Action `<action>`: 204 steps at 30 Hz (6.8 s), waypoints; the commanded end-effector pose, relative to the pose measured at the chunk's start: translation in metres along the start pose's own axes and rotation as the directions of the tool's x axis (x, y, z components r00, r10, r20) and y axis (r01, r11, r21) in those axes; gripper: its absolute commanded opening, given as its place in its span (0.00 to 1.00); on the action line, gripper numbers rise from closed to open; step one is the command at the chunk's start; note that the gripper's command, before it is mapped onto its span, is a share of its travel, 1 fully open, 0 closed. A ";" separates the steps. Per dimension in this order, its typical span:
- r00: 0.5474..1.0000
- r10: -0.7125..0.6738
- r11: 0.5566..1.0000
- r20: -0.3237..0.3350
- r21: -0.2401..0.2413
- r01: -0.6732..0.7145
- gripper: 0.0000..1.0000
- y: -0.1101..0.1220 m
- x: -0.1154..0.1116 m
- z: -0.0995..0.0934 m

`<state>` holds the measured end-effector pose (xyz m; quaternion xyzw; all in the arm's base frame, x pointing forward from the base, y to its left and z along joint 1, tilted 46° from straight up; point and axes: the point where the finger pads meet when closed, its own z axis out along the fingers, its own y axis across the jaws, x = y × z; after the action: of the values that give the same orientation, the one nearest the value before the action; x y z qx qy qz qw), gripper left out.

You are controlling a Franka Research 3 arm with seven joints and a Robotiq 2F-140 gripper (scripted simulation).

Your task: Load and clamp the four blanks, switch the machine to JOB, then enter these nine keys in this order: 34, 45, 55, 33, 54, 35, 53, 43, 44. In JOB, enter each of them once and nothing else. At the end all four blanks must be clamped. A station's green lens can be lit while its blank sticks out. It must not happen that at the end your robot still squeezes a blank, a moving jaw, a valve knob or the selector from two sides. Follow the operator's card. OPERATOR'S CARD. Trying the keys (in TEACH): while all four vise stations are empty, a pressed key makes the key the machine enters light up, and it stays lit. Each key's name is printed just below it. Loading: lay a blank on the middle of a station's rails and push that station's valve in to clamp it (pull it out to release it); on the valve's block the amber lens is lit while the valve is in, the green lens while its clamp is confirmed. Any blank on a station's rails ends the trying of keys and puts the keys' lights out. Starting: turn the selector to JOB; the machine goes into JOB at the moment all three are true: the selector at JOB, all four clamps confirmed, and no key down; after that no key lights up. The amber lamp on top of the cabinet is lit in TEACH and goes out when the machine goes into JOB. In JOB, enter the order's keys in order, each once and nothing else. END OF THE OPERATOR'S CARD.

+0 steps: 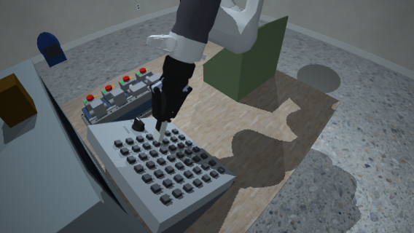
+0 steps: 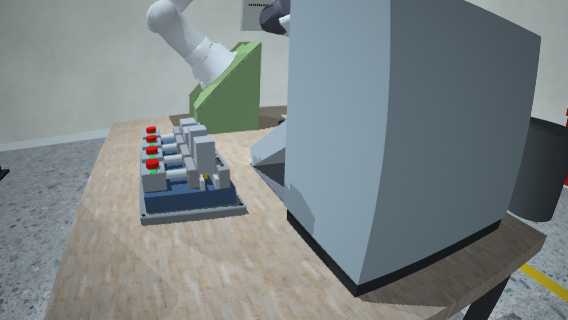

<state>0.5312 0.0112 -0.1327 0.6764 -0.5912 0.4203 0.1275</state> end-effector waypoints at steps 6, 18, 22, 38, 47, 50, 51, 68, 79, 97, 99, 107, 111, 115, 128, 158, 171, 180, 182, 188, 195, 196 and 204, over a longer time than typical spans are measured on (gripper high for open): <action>1.000 -0.009 1.000 0.003 0.005 0.009 0.00 -0.002 -0.002 0.000; 1.000 -0.009 1.000 0.003 0.005 0.009 0.00 -0.002 -0.002 0.000; 1.000 -0.009 1.000 0.003 0.005 0.009 0.00 -0.002 -0.002 0.001; 1.000 -0.009 1.000 0.003 0.005 0.009 0.00 -0.002 -0.002 0.006; 1.000 -0.009 1.000 0.003 0.005 0.009 0.00 -0.002 -0.002 0.012; 1.000 -0.009 1.000 0.003 0.005 0.009 0.00 -0.002 -0.002 0.012; 1.000 -0.009 1.000 0.003 0.005 0.009 0.00 -0.002 -0.002 0.012; 1.000 -0.009 1.000 0.003 0.005 0.009 0.00 -0.002 -0.002 0.015; 1.000 -0.009 1.000 0.003 0.005 0.009 0.00 -0.002 -0.002 0.015; 1.000 -0.009 1.000 0.003 0.005 0.009 0.00 -0.002 -0.002 0.008; 1.000 -0.009 1.000 0.003 0.005 0.009 0.00 -0.002 -0.002 0.005; 1.000 -0.009 1.000 0.003 0.005 0.009 0.00 -0.002 -0.002 -0.005; 1.000 -0.009 1.000 0.003 0.005 0.009 0.00 -0.002 -0.002 -0.013; 1.000 -0.009 1.000 0.003 0.005 0.009 0.00 -0.002 -0.002 -0.018; 1.000 -0.009 1.000 0.003 0.005 0.009 0.00 -0.001 -0.002 -0.022; 1.000 -0.009 1.000 0.003 0.005 0.009 0.00 0.032 -0.002 -0.009; 1.000 -0.009 1.000 0.003 0.005 0.009 0.00 0.032 -0.002 0.000; 1.000 -0.009 1.000 0.003 0.005 0.009 0.00 0.032 -0.002 0.000; 1.000 -0.009 1.000 0.003 0.005 0.009 0.00 0.032 -0.002 0.000; 1.000 -0.009 1.000 0.003 0.005 0.009 0.00 0.032 -0.002 0.000; 1.000 -0.009 1.000 0.003 0.005 0.009 0.00 0.032 -0.002 0.001; 1.000 -0.009 1.000 0.003 0.005 0.009 0.00 0.032 -0.002 0.002; 1.000 -0.009 1.000 0.003 0.005 0.009 0.00 0.032 -0.002 0.004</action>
<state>0.5029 0.0004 -0.1460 0.6790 -0.5882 0.4203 0.1276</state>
